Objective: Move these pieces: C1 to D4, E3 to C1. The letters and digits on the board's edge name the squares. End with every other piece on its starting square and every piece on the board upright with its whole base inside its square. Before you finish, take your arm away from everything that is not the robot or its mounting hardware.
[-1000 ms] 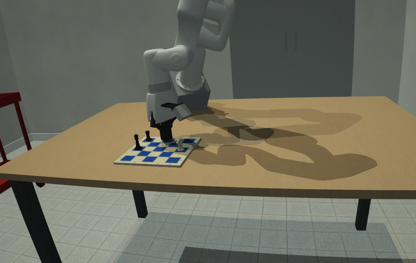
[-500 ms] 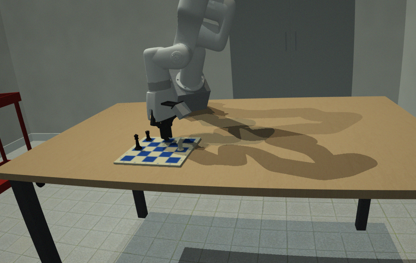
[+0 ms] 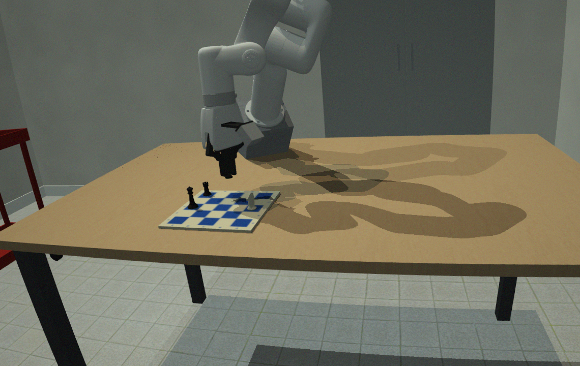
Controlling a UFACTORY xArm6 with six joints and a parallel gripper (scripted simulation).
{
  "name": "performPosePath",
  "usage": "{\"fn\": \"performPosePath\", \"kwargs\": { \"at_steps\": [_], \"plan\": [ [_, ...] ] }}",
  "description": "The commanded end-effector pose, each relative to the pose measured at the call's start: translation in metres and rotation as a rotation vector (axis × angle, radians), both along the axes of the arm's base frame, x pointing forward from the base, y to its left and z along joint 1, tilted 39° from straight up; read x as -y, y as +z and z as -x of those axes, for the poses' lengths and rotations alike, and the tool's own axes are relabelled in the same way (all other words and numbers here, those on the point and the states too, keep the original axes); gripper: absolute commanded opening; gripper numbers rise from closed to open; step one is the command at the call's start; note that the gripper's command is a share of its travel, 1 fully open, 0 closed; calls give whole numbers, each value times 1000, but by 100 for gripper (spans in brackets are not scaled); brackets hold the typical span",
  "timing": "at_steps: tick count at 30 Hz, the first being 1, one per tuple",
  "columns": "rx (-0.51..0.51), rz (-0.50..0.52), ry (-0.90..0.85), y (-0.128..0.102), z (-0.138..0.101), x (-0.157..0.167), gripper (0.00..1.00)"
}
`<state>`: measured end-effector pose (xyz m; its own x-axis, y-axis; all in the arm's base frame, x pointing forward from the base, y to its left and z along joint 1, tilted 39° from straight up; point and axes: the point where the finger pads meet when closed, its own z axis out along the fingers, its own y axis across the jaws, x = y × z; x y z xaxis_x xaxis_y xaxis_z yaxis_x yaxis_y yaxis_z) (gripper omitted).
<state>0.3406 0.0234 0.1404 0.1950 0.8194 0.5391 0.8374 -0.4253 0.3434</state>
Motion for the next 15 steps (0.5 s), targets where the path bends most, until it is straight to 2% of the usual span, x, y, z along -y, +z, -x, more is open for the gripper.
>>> {"fn": "performPosePath", "kwargs": {
  "at_steps": [1, 15],
  "plan": [
    [-20, -4, 9, 33, 20, 13, 0],
    [-20, -4, 9, 40, 25, 17, 0]
  ]
}}
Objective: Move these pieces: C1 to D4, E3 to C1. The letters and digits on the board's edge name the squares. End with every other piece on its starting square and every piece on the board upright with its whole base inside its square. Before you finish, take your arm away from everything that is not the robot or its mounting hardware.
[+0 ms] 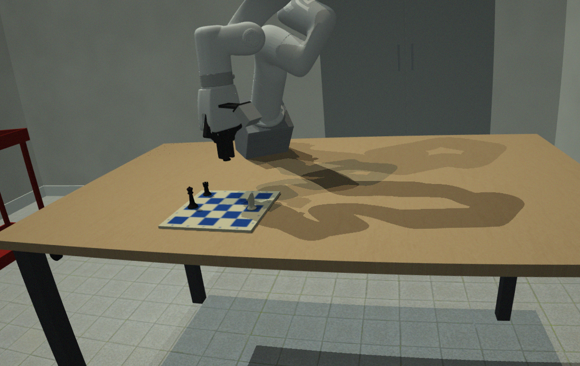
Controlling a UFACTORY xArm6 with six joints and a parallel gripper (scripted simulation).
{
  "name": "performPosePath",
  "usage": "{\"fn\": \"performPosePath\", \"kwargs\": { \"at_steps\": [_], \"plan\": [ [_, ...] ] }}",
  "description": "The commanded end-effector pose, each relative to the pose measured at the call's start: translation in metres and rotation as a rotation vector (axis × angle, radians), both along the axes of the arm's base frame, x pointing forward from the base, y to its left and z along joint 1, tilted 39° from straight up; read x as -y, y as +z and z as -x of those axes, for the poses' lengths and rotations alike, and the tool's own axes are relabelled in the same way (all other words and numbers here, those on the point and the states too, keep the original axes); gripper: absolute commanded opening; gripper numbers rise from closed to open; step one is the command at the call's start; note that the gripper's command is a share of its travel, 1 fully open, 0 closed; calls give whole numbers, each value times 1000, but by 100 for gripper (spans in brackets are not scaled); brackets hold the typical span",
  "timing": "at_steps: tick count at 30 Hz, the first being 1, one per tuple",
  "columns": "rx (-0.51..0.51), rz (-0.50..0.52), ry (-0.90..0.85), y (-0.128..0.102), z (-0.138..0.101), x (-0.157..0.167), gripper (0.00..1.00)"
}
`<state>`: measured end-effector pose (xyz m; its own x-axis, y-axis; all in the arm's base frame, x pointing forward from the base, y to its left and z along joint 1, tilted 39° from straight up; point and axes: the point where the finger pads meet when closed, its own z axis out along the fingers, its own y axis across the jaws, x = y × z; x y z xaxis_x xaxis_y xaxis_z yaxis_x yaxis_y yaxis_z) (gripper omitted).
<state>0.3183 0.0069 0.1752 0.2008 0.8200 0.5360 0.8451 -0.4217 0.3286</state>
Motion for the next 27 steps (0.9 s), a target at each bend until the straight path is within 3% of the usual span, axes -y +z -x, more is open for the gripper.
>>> {"fn": "performPosePath", "kwargs": {
  "at_steps": [1, 4, 7, 9, 10, 12, 15, 27],
  "plan": [
    [-3, -4, 5, 5, 3, 1, 0],
    [-11, -14, -12, 9, -2, 2, 0],
    [-73, -93, -136, 33, -44, 18, 0],
    [-73, -93, -136, 33, -44, 18, 0],
    [-99, -125, -187, 40, -63, 25, 0],
    [-99, -125, -187, 40, -63, 25, 0],
    [-135, -171, -260, 48, -90, 35, 0],
    [-143, -182, -277, 49, -96, 38, 0]
  ]
}}
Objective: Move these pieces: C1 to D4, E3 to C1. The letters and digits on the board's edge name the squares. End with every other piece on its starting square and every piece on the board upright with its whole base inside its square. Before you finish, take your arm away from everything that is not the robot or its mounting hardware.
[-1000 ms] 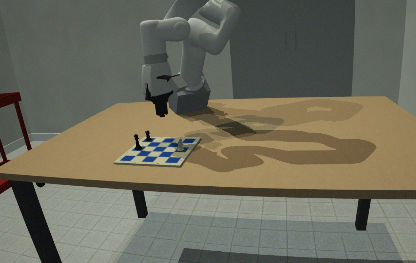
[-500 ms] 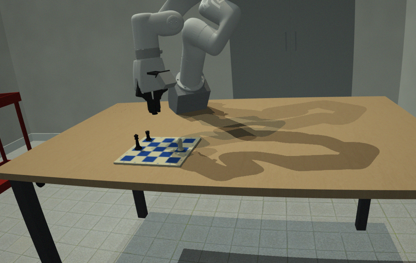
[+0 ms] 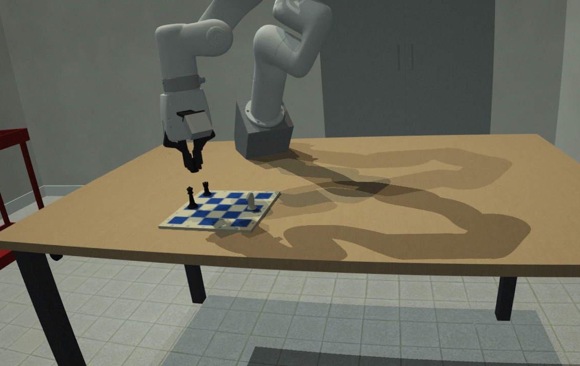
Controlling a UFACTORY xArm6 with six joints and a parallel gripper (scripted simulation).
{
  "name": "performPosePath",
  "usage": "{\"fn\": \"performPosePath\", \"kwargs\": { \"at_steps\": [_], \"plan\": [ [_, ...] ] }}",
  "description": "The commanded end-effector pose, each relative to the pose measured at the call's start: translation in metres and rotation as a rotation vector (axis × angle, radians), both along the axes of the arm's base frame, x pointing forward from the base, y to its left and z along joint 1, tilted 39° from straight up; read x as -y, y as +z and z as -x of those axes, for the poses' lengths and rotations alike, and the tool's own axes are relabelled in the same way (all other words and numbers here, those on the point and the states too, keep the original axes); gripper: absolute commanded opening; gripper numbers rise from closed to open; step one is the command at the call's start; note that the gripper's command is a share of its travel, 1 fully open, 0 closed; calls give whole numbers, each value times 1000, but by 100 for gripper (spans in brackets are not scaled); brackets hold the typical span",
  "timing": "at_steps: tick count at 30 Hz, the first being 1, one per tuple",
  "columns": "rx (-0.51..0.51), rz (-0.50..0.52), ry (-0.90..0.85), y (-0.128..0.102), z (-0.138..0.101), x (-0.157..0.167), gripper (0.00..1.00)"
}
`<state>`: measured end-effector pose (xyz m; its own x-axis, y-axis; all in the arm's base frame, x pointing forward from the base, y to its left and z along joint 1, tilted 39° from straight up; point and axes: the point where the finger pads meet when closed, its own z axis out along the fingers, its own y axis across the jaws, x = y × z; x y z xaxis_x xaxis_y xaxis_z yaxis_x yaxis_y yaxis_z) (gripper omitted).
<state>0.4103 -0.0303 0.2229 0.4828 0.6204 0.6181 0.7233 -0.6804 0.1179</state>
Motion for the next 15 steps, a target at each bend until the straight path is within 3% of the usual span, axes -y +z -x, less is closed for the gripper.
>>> {"fn": "performPosePath", "kwargs": {
  "at_steps": [1, 15],
  "plan": [
    [-3, -3, -1, 1, -4, 1, 0],
    [-3, -3, -1, -15, -15, -8, 0]
  ]
}}
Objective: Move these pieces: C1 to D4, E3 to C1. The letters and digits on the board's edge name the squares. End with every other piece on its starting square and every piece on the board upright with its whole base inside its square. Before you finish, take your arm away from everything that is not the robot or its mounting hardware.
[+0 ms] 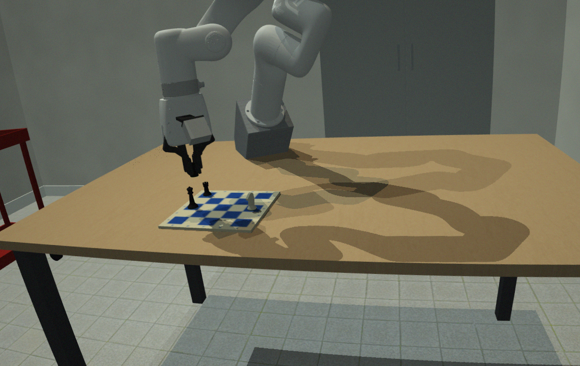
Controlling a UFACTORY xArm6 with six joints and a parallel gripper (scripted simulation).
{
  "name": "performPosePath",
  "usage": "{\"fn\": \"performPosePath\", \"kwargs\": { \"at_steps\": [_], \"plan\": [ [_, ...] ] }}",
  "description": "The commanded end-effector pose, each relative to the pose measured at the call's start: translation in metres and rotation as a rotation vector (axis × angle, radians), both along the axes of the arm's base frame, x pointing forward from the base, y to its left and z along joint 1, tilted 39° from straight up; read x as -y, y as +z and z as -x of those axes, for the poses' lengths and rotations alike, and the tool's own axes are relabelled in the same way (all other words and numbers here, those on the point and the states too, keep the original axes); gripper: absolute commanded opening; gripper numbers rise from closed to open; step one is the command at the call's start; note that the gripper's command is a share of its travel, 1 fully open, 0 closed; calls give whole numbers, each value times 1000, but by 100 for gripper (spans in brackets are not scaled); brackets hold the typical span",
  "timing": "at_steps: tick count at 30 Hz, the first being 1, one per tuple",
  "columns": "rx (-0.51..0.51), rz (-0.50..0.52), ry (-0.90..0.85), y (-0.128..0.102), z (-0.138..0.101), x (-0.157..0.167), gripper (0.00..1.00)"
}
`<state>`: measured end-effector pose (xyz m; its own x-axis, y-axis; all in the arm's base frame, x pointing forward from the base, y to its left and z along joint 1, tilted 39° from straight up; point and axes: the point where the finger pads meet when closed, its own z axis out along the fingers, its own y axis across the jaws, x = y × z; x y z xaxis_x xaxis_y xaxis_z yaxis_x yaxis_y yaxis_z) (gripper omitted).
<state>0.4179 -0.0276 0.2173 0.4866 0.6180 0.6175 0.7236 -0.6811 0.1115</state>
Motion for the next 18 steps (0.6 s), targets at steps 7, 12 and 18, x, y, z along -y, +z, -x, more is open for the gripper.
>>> {"fn": "performPosePath", "kwargs": {
  "at_steps": [7, 12, 18],
  "plan": [
    [3, 0, -1, -28, -20, -15, 0],
    [3, 0, -1, -47, -32, -24, 0],
    [3, 0, -1, -62, -42, -32, 0]
  ]
}}
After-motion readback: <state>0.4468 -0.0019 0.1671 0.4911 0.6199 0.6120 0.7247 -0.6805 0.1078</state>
